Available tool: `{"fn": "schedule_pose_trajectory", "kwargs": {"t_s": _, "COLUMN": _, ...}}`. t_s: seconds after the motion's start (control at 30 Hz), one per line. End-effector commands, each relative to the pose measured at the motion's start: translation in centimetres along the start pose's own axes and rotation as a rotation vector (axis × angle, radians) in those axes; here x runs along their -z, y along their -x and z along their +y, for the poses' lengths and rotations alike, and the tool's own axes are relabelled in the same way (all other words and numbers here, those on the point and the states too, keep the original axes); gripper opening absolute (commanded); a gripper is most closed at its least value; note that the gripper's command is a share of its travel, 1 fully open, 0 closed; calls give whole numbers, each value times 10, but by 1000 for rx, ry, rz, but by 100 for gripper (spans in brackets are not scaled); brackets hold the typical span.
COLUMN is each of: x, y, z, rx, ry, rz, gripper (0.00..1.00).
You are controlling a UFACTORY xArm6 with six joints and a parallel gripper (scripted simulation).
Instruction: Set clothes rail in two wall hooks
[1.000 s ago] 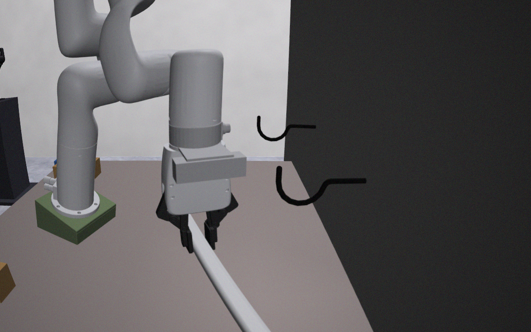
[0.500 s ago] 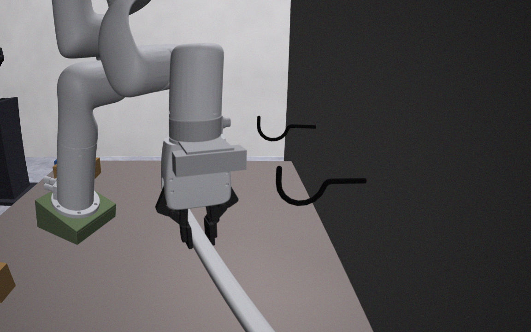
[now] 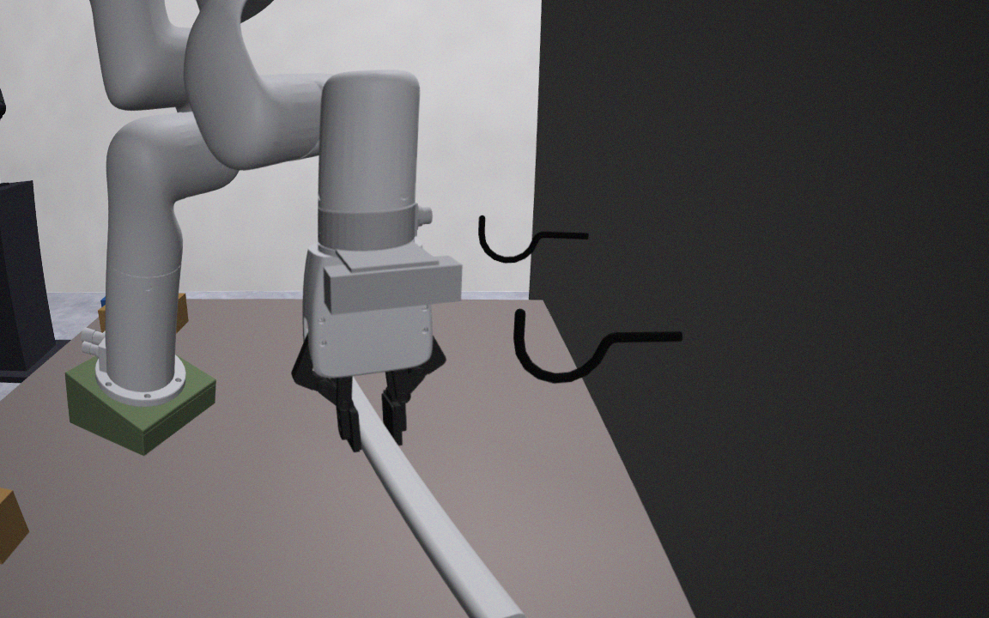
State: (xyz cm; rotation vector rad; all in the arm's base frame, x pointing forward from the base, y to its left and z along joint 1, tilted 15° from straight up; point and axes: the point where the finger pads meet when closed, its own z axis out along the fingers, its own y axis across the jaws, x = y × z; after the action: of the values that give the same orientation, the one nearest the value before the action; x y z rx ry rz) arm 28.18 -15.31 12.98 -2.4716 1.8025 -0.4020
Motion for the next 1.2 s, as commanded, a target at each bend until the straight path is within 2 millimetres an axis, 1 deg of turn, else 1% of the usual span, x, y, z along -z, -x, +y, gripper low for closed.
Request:
{"fn": "schedule_pose_trajectory", "kwargs": {"t_s": 0.0, "x": 6, "y": 2, "z": -3, "rx": 0, "ry": -1, "rz": 2, "gripper": 0}}
{"fn": "schedule_pose_trajectory", "kwargs": {"t_s": 0.43, "x": 26, "y": 16, "z": -11, "rx": 0, "ry": -1, "rz": 2, "gripper": 0}}
{"fn": "schedule_pose_trajectory", "kwargs": {"t_s": 0.5, "x": 26, "y": 16, "z": -11, "rx": 0, "ry": -1, "rz": 2, "gripper": 0}}
{"fn": "schedule_pose_trajectory", "kwargs": {"t_s": 1.0, "x": 50, "y": 31, "z": -22, "rx": 0, "ry": -2, "rz": 2, "gripper": 0}}
{"fn": "schedule_pose_trajectory", "kwargs": {"t_s": 1.17, "x": 55, "y": 35, "z": -24, "rx": 0, "ry": -2, "rz": 2, "gripper": 0}}
